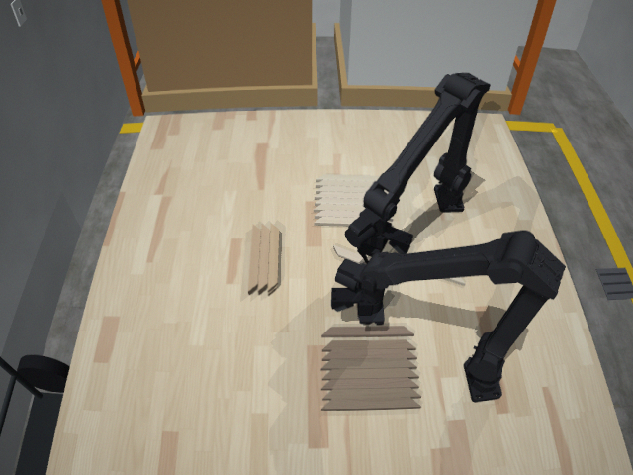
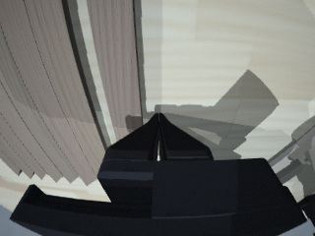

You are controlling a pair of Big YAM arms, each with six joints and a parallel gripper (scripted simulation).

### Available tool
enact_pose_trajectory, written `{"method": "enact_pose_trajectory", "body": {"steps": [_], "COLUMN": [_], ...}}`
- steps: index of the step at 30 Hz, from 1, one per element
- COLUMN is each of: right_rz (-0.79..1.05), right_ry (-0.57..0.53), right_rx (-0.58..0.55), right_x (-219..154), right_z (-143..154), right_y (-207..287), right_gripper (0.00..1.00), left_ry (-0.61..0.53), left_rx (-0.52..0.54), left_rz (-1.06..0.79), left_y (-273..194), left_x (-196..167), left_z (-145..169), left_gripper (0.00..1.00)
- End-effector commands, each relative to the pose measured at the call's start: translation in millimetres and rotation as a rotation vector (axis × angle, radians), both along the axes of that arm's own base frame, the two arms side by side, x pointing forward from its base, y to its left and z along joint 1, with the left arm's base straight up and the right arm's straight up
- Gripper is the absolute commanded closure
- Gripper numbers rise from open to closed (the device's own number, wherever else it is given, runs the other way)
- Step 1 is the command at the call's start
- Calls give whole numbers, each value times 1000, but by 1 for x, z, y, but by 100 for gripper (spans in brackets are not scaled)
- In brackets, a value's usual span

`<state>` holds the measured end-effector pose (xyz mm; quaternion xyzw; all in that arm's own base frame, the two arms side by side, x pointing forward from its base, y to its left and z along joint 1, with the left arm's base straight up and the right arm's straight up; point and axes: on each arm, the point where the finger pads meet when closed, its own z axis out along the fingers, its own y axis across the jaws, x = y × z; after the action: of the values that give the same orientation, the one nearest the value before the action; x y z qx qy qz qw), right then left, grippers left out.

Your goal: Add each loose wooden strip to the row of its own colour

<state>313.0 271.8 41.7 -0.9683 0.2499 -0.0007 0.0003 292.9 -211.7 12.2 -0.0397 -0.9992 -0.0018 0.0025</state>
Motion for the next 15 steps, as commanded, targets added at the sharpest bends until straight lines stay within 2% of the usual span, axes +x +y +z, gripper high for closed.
{"method": "enact_pose_trajectory", "body": {"steps": [1, 8, 10, 15], "right_rz": [3, -1, -1, -2], "right_ry": [3, 4, 0, -1], "right_rx": [1, 1, 5, 6], "right_x": [6, 6, 8, 8], "right_z": [-12, -18, -23, -31], "right_y": [-1, -1, -2, -3], "right_gripper": [58, 58, 58, 58], "left_ry": [-11, -26, -2, -23], "left_rx": [-9, -19, -2, -17], "left_rz": [21, 13, 13, 13], "left_y": [1, 7, 12, 15], "left_x": [8, 8, 4, 8], "left_z": [-3, 4, -5, 4], "left_gripper": [99, 99, 99, 99]}}
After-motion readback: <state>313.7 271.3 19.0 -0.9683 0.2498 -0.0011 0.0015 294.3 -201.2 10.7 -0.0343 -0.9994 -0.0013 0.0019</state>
